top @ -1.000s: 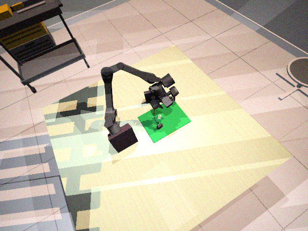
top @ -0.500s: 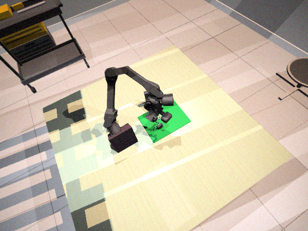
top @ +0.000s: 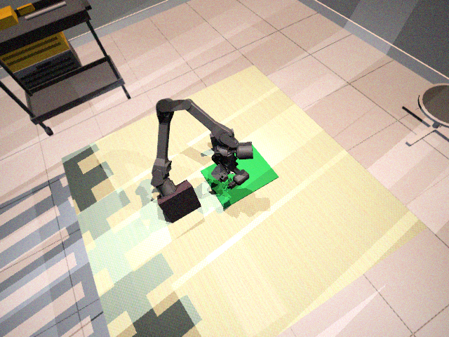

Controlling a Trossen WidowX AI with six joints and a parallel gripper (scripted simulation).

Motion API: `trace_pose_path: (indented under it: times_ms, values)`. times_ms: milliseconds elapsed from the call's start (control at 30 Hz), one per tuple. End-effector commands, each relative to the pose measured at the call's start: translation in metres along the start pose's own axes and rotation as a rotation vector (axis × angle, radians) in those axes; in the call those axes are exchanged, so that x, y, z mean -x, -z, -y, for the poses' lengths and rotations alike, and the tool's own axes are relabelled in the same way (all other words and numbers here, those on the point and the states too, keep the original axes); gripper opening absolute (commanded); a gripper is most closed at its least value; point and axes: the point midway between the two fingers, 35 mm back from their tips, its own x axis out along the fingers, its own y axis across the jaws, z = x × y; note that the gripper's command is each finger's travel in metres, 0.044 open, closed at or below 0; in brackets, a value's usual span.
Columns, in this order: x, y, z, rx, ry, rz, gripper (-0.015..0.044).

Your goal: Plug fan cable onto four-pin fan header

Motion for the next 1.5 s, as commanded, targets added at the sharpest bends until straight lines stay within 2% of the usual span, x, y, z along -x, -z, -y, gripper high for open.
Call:
trace_pose_path:
  times_ms: [0,1133,1467]
  values:
    - [-0.038,-0.005,0.005,-0.009,0.018,0.013,0.0440]
    - [-0.078,-0.006,0.006,-0.010,0.020,0.013,0.0440]
    - [-0.076,-0.006,0.005,-0.006,0.015,0.016,0.0177]
